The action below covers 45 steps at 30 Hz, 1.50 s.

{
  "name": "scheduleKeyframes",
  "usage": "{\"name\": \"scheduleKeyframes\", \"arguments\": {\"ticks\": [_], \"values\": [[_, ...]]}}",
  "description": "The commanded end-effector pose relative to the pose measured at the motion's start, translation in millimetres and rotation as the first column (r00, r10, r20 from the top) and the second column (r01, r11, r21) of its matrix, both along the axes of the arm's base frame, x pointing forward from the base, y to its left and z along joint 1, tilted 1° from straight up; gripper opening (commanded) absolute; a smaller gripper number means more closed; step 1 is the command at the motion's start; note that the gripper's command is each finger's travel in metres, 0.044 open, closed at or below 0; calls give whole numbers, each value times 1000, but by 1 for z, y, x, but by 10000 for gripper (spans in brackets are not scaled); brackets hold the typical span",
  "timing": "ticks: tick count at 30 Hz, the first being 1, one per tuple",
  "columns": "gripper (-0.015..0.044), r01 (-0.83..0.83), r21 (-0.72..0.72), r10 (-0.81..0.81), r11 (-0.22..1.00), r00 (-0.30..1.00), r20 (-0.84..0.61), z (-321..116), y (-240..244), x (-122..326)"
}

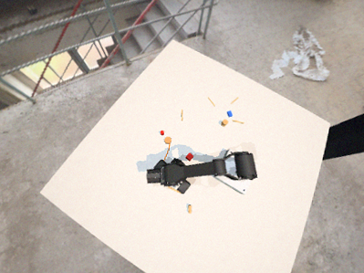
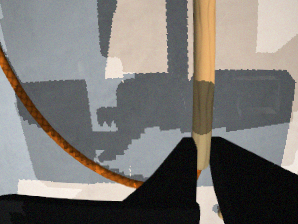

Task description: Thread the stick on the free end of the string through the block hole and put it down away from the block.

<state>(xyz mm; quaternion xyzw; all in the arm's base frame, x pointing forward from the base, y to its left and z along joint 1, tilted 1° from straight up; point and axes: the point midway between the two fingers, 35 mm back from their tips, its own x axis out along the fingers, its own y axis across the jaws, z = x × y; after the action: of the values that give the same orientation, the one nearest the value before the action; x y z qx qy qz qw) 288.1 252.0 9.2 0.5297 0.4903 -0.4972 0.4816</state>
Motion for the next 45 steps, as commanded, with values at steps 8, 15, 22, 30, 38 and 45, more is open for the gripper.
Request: {"name": "scheduleKeyframes", "arguments": {"ticks": [8,15,22,30,38,45], "values": [[0,-6,2,6,1000,1000,-1,0,-15,-1],[0,-6,1,6,1000,1000,-1,-1,-24,-1],[0,-6,1,6,1000,1000,-1,-1,-33,-2],[0,-6,1,6,1000,1000,-1,-2,-43,-3],[0,-6,0,6,1000,1000,-1,-3,-54,-5],[0,-6,1,6,1000,1000,-1,-4,-62,-7]]}}
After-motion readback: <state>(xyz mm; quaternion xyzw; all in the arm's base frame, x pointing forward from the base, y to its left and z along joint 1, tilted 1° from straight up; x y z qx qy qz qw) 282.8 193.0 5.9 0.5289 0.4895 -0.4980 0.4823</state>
